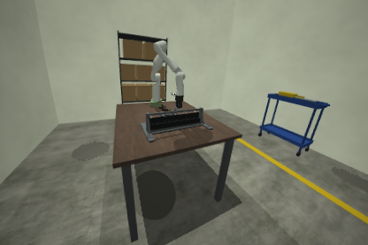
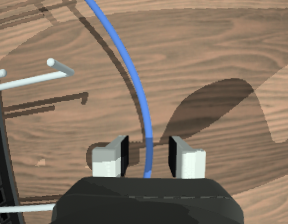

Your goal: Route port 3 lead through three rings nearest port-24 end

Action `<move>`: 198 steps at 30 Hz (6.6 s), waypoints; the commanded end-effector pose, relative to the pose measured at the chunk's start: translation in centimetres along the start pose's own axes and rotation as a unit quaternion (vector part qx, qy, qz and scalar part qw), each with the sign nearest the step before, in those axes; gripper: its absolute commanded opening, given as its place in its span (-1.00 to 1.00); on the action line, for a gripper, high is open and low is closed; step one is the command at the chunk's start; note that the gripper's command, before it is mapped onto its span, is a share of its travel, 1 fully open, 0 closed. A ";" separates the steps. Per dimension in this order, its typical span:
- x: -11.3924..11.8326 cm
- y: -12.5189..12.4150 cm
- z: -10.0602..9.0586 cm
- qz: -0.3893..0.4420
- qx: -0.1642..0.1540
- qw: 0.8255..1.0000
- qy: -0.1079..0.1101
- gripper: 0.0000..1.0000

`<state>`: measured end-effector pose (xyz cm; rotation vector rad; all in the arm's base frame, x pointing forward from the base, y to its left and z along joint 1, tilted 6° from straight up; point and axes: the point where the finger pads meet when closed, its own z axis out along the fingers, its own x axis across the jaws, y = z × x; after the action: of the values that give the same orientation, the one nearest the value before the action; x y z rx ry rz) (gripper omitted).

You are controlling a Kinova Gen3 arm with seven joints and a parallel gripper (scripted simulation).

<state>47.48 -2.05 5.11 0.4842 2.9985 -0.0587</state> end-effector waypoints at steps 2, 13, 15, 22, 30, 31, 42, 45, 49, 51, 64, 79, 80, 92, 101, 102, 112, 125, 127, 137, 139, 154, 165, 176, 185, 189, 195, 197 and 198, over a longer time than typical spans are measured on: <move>0.0 0.0 0.2 0.000 0.000 1.000 0.000 0.34; 0.1 0.1 0.2 0.000 0.000 1.000 0.000 0.34; 0.1 0.1 0.2 0.000 0.000 1.000 0.000 0.34; 0.1 0.1 0.2 0.000 0.000 1.000 0.000 0.34; 0.1 0.1 0.2 0.000 0.000 1.000 0.000 0.34; 0.1 0.1 0.2 0.000 0.000 1.000 0.000 0.34; 0.1 0.1 0.2 0.000 0.000 1.000 0.000 0.34; 0.1 0.1 0.2 0.000 0.000 1.000 0.000 0.34; 0.1 0.1 0.2 0.000 0.000 1.000 0.000 0.34; 0.1 0.1 0.2 0.000 0.000 1.000 0.000 0.34; 0.1 0.1 0.2 0.000 0.000 1.000 0.000 0.34; 0.1 0.1 0.7 0.000 0.000 1.000 0.000 0.34; 0.1 0.1 0.8 0.000 0.000 1.000 0.000 0.34; 0.1 0.1 1.4 0.000 0.000 1.000 -0.001 0.34; 0.1 0.1 1.9 0.000 0.000 1.000 0.000 0.34; 0.1 0.1 1.9 0.000 0.000 1.000 0.000 0.34; 0.1 0.1 2.2 0.000 0.000 1.000 -0.001 0.34; 0.1 0.2 2.2 0.000 0.000 1.000 -0.001 0.34; 0.1 0.2 2.2 0.000 0.000 1.000 -0.001 0.34; 0.1 0.2 2.2 0.000 0.000 1.000 -0.001 0.34; 0.1 0.2 2.2 0.000 0.000 1.000 -0.001 0.34; 0.1 0.2 2.2 0.000 0.000 1.000 -0.001 0.34; 0.1 0.2 2.2 0.000 0.000 1.000 -0.001 -1.00; 0.1 0.2 2.2 0.000 0.000 1.000 -0.001 -1.00; 0.1 0.2 2.2 0.000 0.000 1.000 -0.001 -1.00; 0.1 0.2 2.2 0.000 0.000 1.000 -0.001 -1.00; 0.1 0.2 2.2 0.000 0.000 1.000 -0.001 -1.00; 0.1 0.2 2.2 0.000 0.000 1.000 -0.001 -1.00; 0.1 0.2 2.2 0.000 0.000 1.000 -0.001 -1.00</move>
<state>47.71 -1.98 3.03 0.4845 2.9978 -0.0585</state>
